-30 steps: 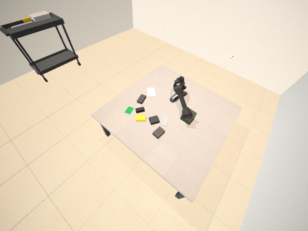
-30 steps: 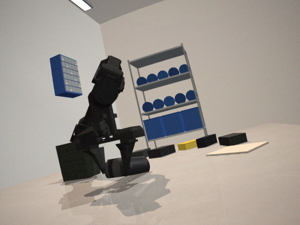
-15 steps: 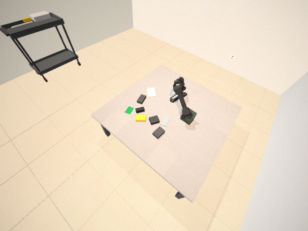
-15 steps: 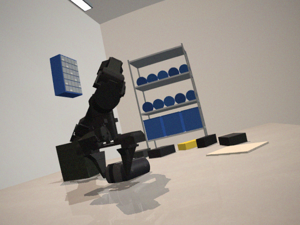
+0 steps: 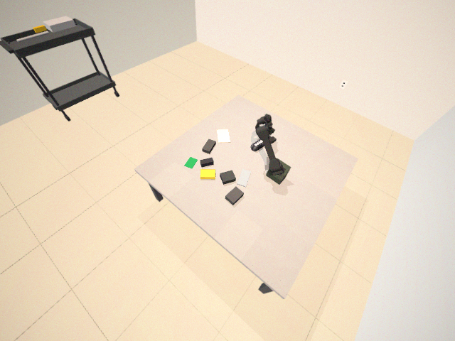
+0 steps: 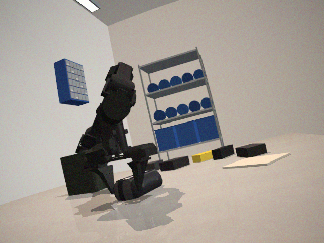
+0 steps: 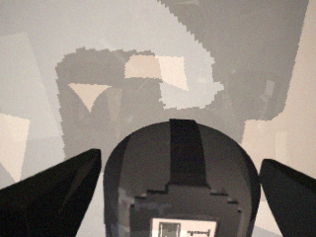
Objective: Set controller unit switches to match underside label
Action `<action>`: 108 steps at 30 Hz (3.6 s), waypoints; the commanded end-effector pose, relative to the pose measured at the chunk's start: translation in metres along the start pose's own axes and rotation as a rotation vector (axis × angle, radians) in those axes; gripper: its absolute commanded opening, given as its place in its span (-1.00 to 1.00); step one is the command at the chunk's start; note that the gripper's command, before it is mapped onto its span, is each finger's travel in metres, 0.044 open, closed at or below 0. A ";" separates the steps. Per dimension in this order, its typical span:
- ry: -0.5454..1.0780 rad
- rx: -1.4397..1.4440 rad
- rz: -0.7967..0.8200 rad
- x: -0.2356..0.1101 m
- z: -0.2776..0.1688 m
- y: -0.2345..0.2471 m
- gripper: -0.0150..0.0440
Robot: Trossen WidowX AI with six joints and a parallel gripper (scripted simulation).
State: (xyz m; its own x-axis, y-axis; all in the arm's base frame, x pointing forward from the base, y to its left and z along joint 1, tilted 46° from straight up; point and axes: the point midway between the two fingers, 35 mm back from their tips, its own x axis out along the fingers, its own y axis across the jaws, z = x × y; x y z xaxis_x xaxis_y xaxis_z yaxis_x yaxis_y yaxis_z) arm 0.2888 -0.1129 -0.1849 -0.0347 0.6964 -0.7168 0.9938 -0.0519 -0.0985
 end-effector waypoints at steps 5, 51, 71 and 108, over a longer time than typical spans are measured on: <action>0.000 0.000 0.000 0.000 0.000 0.000 1.00; -0.152 -1.085 0.216 -0.068 -0.051 -0.019 -0.25; -0.287 -1.501 0.254 -0.078 -0.049 -0.029 -0.49; 0.003 -0.004 -0.003 -0.064 -0.005 -0.001 1.00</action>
State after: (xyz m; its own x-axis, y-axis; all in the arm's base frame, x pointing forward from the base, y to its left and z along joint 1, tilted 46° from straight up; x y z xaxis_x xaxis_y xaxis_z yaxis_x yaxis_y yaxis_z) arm 0.2838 -0.1457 -0.1245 0.0535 0.6911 -0.7208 0.9564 0.1720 0.2359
